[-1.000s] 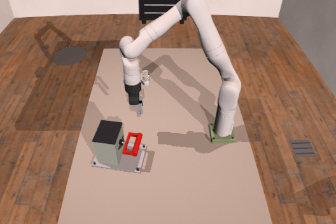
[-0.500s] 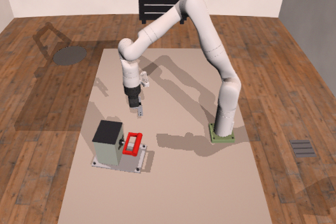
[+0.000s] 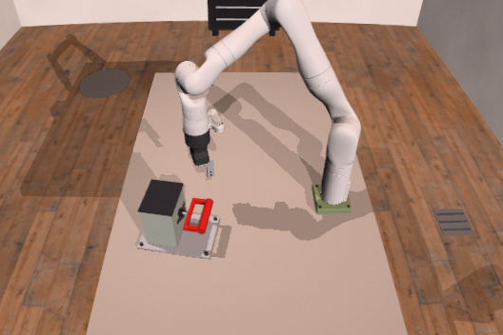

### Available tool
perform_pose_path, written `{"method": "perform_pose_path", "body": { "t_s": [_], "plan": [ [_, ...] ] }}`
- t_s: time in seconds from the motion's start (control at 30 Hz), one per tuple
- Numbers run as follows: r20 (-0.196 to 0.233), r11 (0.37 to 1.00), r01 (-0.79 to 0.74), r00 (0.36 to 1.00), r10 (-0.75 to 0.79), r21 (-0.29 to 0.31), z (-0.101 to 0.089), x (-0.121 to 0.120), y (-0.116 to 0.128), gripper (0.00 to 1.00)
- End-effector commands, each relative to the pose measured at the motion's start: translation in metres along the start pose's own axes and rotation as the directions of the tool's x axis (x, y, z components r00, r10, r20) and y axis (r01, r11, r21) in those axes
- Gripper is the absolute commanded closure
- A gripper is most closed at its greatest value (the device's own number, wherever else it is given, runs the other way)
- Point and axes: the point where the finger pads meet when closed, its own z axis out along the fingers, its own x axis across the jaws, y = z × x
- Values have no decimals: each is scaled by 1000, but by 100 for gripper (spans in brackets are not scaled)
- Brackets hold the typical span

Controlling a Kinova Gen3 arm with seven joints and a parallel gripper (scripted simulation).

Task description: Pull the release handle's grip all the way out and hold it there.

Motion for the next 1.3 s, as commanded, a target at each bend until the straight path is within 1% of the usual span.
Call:
{"method": "perform_pose_path", "body": {
  "t_s": [0.0, 0.03, 0.07, 0.23, 0.27, 0.43, 0.47, 0.73, 0.77, 0.9, 0.93, 1.1, 1.13, 1.27],
  "plan": [
    [-1, 1000, 4, 1000, -4, 0, 0, 2, 1, 0],
    [-1, 1000, 4, 1000, -4, 0, 0, 2, 1, 0],
    [-1, 998, 56, 998, -56, 0, 0, 7, 3, 0],
    [-1, 998, 56, 998, -56, 0, 0, 7, 3, 0],
    [0, 994, 107, 994, -107, 1, 1, 12, 5, 0],
    [0, 994, 107, 994, -107, 1, 1, 12, 5, 0],
    [0, 988, 156, 988, -156, 1, 1, 17, 8, 0],
    [0, 988, 156, 988, -156, 1, 1, 17, 8, 0],
    [0, 979, 204, 979, -204, 1, 1, 21, 10, 0],
    [0, 979, 204, 979, -204, 1, 1, 21, 10, 0],
    [0, 968, 251, 968, -251, 1, 1, 26, 12, 0],
    [0, 968, 251, 968, -251, 1, 1, 26, 12, 0],
    [0, 955, 295, 955, -295, 0, 2, 31, 14, 0],
    [0, 955, 295, 955, -295, 0, 2, 31, 14, 0]
  ]
}}
